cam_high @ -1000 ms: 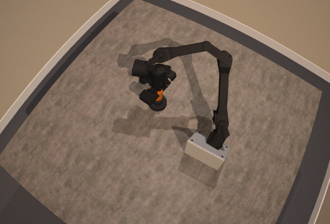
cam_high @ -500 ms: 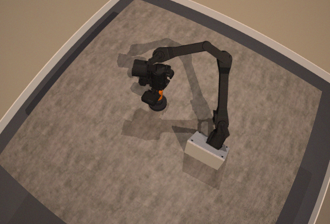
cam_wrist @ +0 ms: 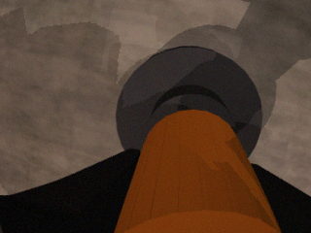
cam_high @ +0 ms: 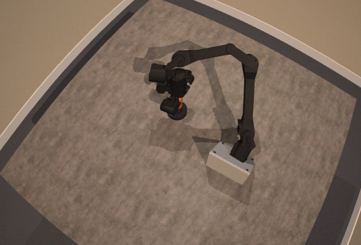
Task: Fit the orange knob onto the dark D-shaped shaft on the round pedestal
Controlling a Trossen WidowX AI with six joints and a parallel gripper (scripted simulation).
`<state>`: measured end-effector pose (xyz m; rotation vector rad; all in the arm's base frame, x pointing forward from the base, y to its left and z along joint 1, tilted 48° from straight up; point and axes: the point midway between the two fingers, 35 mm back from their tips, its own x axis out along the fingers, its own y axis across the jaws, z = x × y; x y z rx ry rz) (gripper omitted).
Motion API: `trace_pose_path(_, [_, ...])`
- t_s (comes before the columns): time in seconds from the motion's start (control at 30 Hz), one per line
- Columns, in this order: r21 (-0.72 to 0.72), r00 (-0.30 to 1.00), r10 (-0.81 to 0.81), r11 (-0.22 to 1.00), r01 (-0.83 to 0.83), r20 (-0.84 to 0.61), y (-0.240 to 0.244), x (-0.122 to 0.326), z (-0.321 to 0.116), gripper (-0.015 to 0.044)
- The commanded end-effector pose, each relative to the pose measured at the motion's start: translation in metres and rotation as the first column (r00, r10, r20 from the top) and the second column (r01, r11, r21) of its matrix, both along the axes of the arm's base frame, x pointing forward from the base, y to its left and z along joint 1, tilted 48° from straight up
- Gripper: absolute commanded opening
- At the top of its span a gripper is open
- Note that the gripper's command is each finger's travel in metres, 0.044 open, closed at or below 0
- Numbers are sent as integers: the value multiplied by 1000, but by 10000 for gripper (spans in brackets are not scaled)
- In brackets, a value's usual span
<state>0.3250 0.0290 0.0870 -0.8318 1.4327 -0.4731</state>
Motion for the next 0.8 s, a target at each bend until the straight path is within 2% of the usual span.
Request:
trace_pose_path(0.0, [-2, 1000, 3, 1000, -3, -3, -1, 0, 0, 0])
trace_pose_path(0.53, [-3, 1000, 9, 1000, -9, -10, 2, 0, 3, 0])
trace_pose_path(0.77, [-15, 978, 139, 990, -143, -156, 2, 1, 1, 0])
